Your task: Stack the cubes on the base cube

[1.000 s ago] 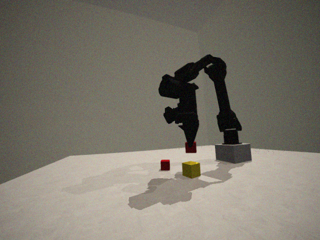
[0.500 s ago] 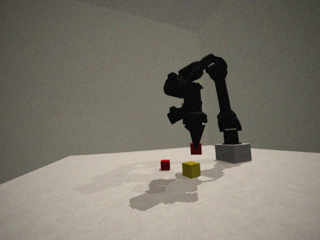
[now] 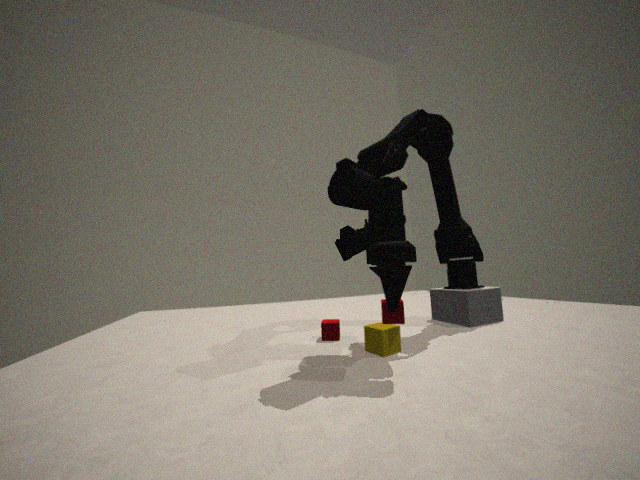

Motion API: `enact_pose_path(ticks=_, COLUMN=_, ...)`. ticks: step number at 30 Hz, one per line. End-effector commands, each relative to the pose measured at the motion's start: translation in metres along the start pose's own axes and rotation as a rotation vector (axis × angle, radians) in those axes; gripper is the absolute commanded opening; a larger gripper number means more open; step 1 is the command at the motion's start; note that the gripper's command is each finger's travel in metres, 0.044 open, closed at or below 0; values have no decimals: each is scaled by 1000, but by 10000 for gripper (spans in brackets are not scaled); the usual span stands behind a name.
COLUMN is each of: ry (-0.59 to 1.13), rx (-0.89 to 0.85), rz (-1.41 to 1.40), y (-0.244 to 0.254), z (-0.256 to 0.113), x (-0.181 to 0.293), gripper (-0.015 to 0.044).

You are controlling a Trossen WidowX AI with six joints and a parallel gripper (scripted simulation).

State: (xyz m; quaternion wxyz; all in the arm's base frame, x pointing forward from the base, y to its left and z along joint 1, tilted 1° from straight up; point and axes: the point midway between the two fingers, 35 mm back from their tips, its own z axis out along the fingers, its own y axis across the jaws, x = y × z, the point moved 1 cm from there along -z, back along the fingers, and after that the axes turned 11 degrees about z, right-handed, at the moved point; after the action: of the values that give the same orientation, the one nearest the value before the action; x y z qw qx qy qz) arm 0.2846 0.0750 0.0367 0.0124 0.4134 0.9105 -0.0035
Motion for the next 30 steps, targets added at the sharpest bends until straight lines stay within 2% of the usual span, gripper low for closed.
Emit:
enact_pose_path(ticks=1, ry=5, rx=0, rz=-4, y=0, z=2, x=1, gripper=105)
enact_pose_path(ticks=21, ry=5, rx=0, rz=-3, y=0, z=4, x=1, gripper=105)
enact_pose_path(ticks=25, ry=5, rx=0, rz=-3, y=0, z=4, x=1, gripper=205)
enact_pose_path(ticks=30, ry=5, rx=0, rz=-3, y=0, z=4, x=1, gripper=205)
